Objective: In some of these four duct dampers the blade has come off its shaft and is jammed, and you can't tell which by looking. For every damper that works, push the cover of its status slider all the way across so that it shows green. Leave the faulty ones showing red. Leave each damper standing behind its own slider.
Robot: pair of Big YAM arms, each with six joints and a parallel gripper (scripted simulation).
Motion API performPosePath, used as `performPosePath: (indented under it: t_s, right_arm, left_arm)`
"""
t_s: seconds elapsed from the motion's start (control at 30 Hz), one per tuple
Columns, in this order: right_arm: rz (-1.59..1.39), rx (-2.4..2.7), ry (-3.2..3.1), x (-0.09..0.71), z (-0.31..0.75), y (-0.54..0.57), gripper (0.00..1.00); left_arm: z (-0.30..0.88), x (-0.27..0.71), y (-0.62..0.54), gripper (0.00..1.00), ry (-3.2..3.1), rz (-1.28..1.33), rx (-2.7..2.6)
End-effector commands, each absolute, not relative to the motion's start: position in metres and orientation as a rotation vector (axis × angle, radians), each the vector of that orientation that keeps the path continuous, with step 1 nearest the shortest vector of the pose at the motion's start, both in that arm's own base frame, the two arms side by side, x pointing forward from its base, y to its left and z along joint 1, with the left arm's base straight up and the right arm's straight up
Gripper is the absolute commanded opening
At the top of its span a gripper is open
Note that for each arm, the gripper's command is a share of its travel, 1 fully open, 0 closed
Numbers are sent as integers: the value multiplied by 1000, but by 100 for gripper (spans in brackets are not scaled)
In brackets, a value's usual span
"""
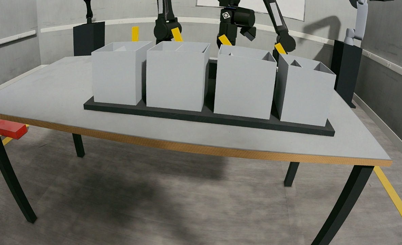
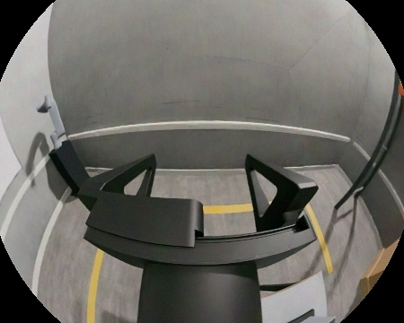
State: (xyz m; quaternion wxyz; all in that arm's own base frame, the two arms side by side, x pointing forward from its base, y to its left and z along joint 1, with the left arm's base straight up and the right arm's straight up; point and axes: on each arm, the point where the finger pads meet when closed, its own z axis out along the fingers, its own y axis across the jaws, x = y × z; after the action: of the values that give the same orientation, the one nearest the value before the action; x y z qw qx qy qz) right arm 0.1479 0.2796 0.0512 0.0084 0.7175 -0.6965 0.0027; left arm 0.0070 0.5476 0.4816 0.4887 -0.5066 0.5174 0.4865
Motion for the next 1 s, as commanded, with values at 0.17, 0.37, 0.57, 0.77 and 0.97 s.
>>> performPosePath:
  t_s: [0.17,0.37,0.57,0.77,0.97]
  right_arm:
    - [-23,2259,-2257,168,67,307,0]
    - [-22,2258,-2256,168,63,307,0]
    - [-12,2244,-2242,161,54,296,0]
    - [-5,2233,-2231,157,45,287,0]
    - [-3,2230,-2227,157,42,287,0]
  left_arm:
    - [501,3,545,100,1211,1206,-1206]
    - [501,3,545,100,1211,1206,-1206]
    - [501,3,545,100,1211,1206,-1206]
    - [501,3,545,100,1211,1206,-1206]
    - [501,3,545,100,1211,1206,-1206]
